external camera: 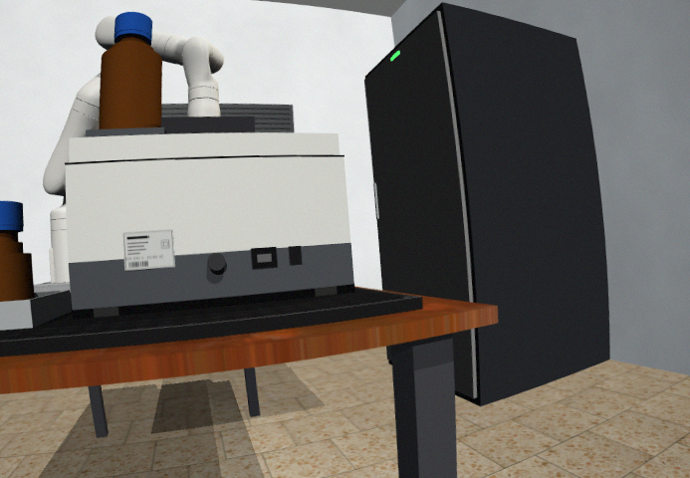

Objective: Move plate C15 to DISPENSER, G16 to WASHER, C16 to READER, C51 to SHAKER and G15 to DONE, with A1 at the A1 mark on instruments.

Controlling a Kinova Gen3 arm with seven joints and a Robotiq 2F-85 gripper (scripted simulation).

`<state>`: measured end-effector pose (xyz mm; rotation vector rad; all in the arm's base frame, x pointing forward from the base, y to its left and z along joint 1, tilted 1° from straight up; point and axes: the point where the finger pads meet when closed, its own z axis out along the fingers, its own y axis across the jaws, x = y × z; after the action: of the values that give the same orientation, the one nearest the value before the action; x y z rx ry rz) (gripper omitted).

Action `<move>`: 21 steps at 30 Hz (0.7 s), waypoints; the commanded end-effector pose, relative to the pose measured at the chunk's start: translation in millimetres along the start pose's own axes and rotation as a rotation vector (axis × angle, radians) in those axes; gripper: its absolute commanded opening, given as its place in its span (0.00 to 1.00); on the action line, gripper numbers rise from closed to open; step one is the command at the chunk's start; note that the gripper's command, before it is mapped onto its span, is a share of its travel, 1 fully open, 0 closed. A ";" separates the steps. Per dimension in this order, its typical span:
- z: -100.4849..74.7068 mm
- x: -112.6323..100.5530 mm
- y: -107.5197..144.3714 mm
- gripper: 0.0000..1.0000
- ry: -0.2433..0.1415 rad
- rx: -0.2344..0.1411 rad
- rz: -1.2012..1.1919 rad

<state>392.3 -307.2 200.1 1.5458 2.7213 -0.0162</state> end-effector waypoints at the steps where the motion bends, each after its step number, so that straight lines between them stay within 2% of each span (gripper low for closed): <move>1: -1.0 6.4 4.7 0.94 -0.003 -0.001 -0.027; 21: -0.8 56.6 37.7 0.94 -0.003 -0.001 -0.220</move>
<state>395.0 -247.4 199.2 1.2743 2.8592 -0.0182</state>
